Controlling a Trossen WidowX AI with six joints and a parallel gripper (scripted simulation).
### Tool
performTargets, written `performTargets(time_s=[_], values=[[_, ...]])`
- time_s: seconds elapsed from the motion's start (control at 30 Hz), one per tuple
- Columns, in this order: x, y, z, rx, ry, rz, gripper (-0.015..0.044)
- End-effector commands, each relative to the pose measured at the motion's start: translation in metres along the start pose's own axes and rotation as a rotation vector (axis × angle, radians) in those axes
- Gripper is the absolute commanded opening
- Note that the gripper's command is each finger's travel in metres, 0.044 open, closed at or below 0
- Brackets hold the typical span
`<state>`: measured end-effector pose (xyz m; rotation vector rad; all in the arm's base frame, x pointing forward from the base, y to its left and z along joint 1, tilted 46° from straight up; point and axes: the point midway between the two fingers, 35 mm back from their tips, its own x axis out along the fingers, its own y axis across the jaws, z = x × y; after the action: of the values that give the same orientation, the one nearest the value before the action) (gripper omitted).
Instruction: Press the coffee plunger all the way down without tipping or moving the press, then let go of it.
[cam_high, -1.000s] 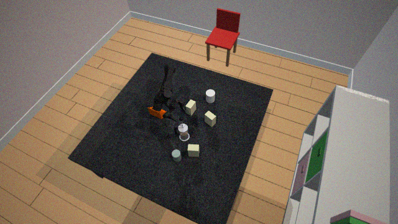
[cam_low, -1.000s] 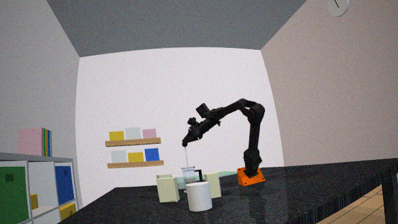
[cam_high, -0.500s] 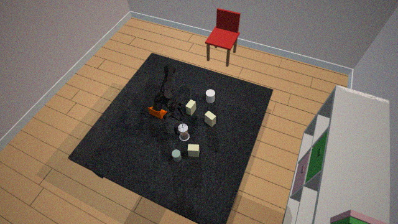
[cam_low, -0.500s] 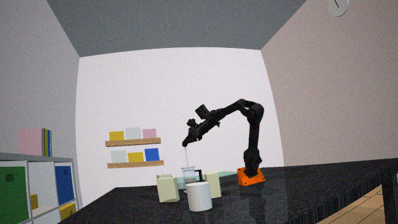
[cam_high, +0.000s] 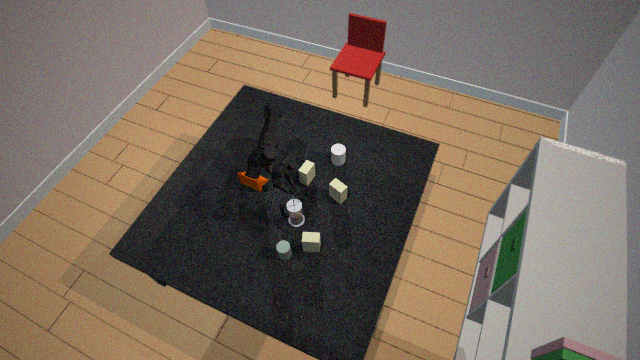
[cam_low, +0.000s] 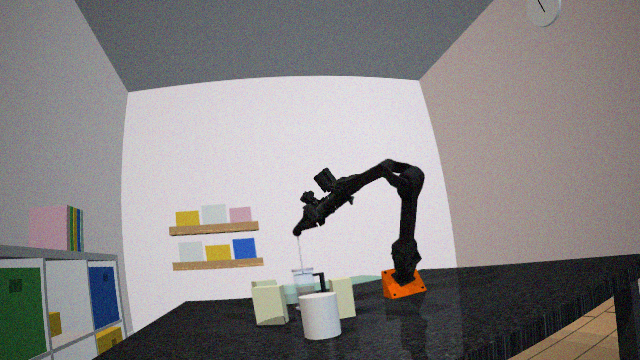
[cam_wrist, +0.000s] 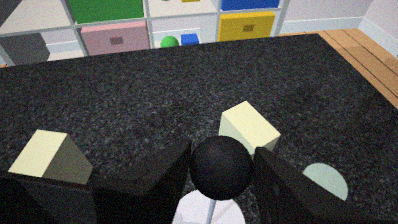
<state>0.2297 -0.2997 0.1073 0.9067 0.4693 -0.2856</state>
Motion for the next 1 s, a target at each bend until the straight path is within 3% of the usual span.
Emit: performTargets(time_s=[0.0,0.97], values=[[0.004,-0.001,-0.005,0.009,0.007,0.003,0.0125],[0.033,-0.004,-0.042,0.008,0.01,0.001,0.0125]])
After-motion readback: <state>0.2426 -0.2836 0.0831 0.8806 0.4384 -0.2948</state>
